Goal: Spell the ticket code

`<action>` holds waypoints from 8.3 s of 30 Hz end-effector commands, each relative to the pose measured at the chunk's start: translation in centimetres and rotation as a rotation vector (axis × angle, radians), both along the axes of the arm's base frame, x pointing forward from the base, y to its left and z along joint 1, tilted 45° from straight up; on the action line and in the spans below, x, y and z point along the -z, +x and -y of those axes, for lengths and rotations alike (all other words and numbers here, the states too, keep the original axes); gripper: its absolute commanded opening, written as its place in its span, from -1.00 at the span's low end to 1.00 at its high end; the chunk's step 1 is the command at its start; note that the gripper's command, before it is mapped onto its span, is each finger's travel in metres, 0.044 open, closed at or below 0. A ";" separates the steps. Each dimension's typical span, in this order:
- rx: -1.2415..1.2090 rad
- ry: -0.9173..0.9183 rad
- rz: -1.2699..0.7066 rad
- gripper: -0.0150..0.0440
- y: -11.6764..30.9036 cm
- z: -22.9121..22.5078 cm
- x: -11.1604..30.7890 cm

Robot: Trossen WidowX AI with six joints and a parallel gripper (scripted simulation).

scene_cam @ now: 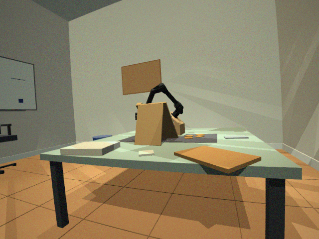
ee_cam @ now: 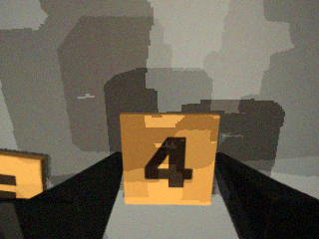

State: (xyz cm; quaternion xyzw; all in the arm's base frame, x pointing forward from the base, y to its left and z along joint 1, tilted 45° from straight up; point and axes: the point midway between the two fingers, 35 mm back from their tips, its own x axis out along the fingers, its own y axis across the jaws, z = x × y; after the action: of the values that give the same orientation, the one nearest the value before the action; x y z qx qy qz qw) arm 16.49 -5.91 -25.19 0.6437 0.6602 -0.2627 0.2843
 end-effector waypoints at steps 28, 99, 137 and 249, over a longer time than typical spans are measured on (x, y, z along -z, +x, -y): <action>-0.001 -0.003 0.001 -0.49 -0.1 1.1 -1.1; -0.271 -0.427 0.273 -0.49 8.6 6.4 -12.1; -0.392 -0.895 0.730 -0.49 17.2 3.6 -27.9; -0.511 -0.651 1.530 -0.49 14.7 -19.6 -39.0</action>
State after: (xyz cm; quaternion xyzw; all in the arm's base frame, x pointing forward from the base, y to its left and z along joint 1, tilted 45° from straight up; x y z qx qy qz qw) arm 31.39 13.75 14.25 0.3653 0.3009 0.1377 0.8701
